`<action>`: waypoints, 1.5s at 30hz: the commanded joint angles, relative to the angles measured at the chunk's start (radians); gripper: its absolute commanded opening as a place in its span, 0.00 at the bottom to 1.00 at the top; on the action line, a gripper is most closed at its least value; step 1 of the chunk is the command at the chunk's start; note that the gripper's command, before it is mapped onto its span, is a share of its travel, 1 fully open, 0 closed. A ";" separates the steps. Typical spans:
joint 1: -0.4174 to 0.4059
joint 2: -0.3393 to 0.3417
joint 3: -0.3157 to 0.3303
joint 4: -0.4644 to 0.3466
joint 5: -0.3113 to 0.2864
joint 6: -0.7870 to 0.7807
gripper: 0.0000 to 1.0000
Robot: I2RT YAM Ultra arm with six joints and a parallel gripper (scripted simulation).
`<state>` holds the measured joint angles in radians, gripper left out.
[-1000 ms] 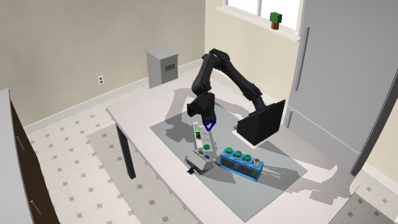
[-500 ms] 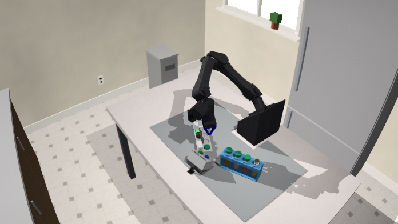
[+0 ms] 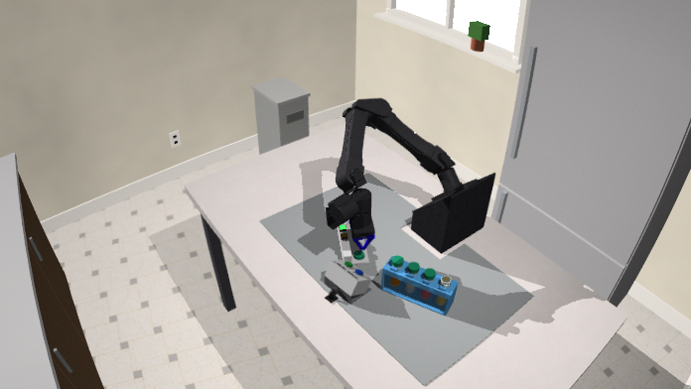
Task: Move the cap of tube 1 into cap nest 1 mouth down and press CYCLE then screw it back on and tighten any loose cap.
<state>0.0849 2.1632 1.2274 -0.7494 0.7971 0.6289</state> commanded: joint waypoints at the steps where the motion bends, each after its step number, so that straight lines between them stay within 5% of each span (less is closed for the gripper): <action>1: -0.014 0.011 -0.013 0.104 0.006 -0.067 0.47; 5: -0.053 0.037 -0.038 0.196 0.007 -0.124 0.47; 45: -0.076 0.048 -0.055 0.247 0.007 -0.156 0.47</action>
<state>0.0032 2.2162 1.1713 -0.5037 0.8032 0.4740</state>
